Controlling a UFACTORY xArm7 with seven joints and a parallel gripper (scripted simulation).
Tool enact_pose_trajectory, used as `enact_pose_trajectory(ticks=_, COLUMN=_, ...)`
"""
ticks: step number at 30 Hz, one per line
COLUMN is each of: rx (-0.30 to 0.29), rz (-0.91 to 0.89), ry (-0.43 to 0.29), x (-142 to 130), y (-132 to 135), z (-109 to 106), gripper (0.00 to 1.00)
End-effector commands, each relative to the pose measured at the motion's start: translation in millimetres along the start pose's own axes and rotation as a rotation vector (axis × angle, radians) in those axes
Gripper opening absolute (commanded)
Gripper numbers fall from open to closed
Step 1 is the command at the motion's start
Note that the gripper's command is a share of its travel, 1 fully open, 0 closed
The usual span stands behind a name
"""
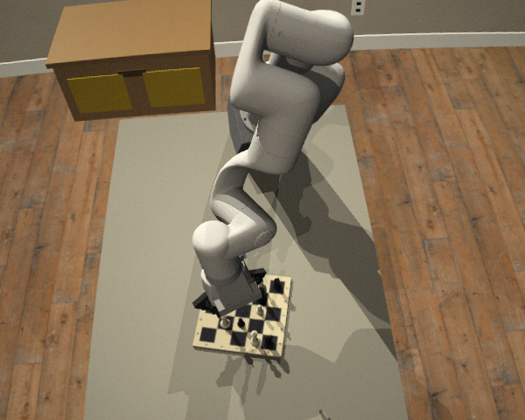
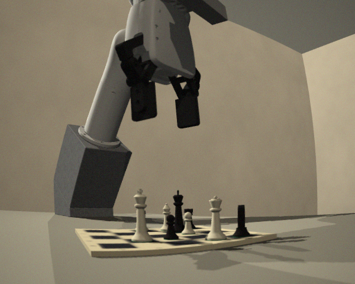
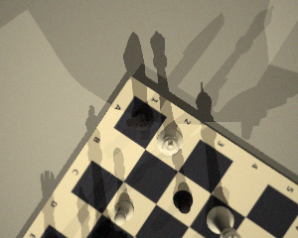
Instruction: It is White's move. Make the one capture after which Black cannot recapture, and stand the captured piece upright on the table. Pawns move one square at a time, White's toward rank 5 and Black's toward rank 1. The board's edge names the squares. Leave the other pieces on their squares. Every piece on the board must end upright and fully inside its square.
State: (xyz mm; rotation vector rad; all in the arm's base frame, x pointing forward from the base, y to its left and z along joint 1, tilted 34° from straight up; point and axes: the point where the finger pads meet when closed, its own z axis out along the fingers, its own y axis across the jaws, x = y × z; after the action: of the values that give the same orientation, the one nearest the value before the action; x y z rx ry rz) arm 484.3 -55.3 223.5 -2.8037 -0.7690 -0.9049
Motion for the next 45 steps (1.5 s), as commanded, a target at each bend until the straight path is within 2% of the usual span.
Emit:
enact_pose_trajectory(ticks=1, rx=-0.072, rz=0.025, ry=-0.021, x=-7.3, y=-9.1, z=-5.0, gripper=1.00)
enact_pose_trajectory(ticks=31, rx=-0.073, rz=0.006, ry=-0.022, x=-7.5, y=-9.2, z=-4.6, gripper=1.00)
enact_pose_trajectory(ticks=35, rx=-0.071, rz=-0.103, ry=-0.025, x=-6.9, y=-8.9, z=-1.8, gripper=1.00)
enact_pose_trajectory(ticks=45, rx=-0.066, rz=-0.598, ry=-0.051, x=-4.6, y=-7.4, z=17.3, gripper=1.00)
